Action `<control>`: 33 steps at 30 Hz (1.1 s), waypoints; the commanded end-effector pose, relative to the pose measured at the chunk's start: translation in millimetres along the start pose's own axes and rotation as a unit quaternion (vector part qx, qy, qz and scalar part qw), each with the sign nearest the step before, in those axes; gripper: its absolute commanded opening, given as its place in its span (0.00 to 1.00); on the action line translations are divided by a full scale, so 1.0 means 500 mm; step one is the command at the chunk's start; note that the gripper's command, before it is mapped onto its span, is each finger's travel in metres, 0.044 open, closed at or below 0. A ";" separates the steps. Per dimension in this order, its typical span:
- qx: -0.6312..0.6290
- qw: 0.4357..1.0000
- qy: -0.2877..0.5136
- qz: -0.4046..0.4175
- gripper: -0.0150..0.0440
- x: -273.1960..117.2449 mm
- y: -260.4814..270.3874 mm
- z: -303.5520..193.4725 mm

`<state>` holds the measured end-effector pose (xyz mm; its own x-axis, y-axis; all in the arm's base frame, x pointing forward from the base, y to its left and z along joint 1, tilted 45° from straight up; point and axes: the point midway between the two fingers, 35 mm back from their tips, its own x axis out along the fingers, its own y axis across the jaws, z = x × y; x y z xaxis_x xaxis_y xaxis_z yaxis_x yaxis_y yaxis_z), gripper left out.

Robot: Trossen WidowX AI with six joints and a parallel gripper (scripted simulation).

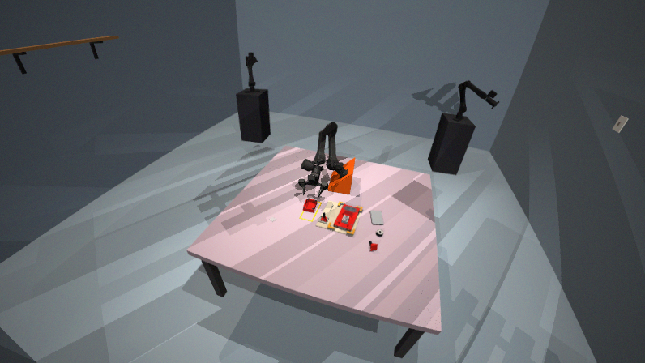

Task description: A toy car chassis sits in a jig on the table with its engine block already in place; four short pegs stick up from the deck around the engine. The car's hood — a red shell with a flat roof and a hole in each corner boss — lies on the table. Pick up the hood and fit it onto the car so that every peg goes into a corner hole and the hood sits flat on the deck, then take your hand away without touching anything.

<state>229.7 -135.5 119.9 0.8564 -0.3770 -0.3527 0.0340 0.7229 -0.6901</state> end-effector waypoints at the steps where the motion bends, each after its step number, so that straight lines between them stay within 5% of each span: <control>1: -0.015 1.000 -0.005 -0.002 1.00 -0.002 0.001 0.000; 33: -0.016 1.000 -0.005 -0.003 1.00 0.031 -0.007 -0.041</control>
<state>232.6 -153.3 107.6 0.8620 -0.3778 -0.3379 0.0286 0.7019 -0.7117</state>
